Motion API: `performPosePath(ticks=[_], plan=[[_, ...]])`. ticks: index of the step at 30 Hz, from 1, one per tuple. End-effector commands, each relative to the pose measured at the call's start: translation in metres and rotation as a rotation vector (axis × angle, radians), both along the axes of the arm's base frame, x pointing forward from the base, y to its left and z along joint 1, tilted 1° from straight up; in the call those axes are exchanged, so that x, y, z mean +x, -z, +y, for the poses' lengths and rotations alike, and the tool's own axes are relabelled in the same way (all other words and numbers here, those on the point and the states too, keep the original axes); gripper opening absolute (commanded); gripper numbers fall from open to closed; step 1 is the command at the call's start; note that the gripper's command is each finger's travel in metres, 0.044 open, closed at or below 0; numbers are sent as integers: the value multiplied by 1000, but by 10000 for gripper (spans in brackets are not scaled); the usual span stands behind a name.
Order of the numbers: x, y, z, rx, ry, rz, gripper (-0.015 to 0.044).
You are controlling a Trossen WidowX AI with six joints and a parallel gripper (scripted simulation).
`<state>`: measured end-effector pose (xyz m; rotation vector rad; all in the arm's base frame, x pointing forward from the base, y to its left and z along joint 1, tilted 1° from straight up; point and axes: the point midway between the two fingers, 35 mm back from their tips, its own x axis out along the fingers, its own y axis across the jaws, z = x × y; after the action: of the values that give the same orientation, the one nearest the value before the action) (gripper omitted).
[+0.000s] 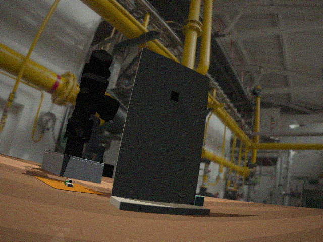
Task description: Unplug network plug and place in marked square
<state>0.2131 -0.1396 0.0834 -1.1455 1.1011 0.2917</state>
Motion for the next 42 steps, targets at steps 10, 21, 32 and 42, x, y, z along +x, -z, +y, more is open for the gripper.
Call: performPosePath(ticks=[10, 21, 32, 42], plan=[[4, -35, -2, 0, 3, 1, 156], [4, -70, -2, -2, 5, -1, 156], [-2, -105, 2, -3, 8, -2, 156], [-2, -108, 2, -3, 8, -2, 366]])
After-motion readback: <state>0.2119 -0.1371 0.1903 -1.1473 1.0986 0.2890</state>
